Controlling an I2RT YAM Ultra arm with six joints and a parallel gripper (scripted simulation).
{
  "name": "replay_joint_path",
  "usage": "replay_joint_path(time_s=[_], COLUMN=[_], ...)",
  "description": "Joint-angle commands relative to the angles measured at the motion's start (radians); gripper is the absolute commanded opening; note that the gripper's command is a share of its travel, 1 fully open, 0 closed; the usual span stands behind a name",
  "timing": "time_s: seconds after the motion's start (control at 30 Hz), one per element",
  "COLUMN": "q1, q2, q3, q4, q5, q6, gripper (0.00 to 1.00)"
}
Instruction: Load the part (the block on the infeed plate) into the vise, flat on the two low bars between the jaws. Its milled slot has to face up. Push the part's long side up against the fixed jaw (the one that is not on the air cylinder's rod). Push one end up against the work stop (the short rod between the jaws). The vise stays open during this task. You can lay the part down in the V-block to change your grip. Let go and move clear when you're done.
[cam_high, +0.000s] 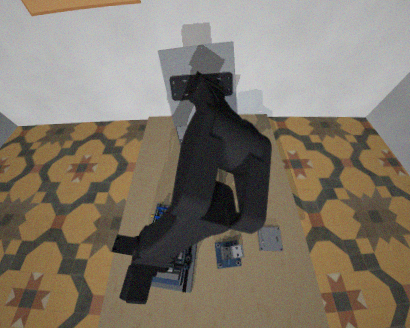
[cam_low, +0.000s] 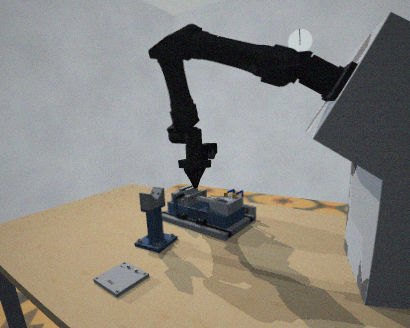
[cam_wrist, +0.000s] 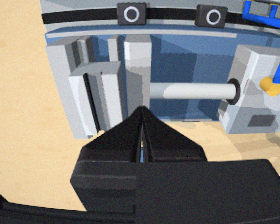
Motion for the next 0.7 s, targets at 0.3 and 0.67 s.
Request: replay_joint_path(time_s=[0.3, 0.67], q1=[-0.005, -0.017], q2=[0.011, 0.011], q3=[0.034, 0.057], q4=[-0.004, -0.026], q5=[0.014, 0.012], q6=[0.008, 0.003], gripper=[0.0, 0.0])
